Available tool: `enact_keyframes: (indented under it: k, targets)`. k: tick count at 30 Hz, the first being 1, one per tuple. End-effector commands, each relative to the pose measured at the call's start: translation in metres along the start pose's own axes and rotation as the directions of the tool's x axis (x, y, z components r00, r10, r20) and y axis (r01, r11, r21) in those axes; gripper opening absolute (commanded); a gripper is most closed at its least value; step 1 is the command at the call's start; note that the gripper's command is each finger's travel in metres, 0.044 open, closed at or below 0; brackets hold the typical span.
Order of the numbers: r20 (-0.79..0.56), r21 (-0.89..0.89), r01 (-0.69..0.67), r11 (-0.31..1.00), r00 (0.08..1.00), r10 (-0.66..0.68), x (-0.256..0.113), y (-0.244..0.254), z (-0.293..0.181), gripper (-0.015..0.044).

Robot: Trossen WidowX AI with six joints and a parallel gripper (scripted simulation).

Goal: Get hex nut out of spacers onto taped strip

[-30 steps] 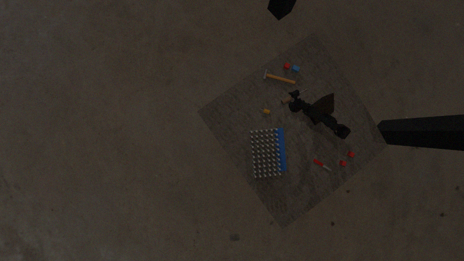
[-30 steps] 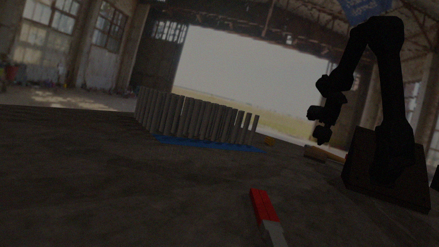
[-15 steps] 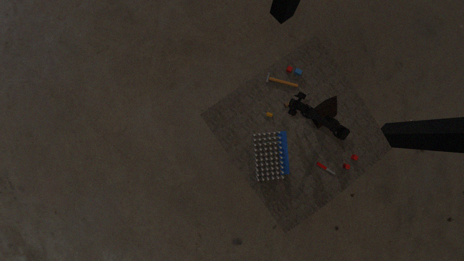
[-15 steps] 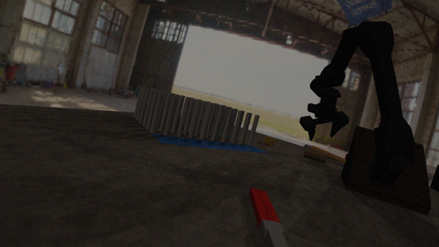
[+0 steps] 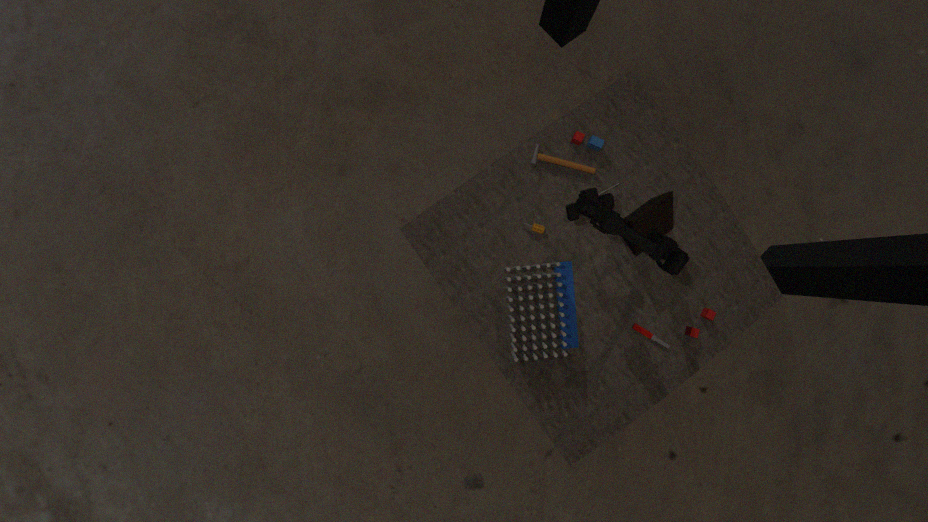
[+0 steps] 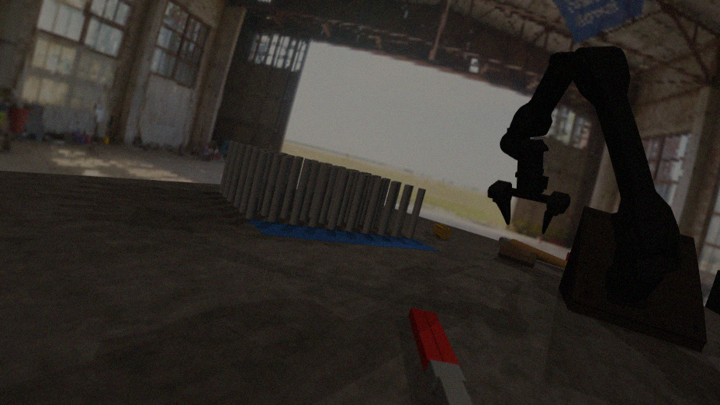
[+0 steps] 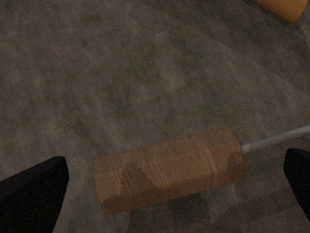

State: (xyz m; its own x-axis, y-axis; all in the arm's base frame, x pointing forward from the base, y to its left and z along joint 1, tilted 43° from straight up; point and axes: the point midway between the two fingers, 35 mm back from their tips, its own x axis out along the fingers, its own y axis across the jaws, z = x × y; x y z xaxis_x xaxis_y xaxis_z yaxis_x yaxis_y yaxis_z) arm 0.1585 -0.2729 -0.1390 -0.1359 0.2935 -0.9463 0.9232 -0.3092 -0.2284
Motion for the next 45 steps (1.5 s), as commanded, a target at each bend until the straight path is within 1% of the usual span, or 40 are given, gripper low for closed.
enact_keyframes:
  k: [1,6,10,11,27,33,45]
  targets:
    - [-0.077,0.732,0.160,0.662,0.985,-0.153,-0.0014,0.0040,0.0024,0.0440]
    - [-0.106,0.890,0.182,0.417,0.974,-0.198,-0.0029,0.0043,0.0012,0.0440]
    - [-0.125,0.962,0.174,0.209,0.966,-0.228,-0.0040,0.0043,0.0003,0.0440]
    - [-0.126,0.967,0.172,0.190,0.965,-0.230,-0.0041,0.0043,0.0002,0.0440]
    - [-0.127,0.967,0.172,0.188,0.965,-0.231,-0.0041,0.0043,0.0002,0.0440]
    - [-0.127,0.967,0.172,0.188,0.965,-0.231,-0.0041,0.0043,0.0002,0.0282]
    - [-0.127,0.967,0.172,0.188,0.965,-0.231,-0.0005,0.0050,-0.0015,0.0280]
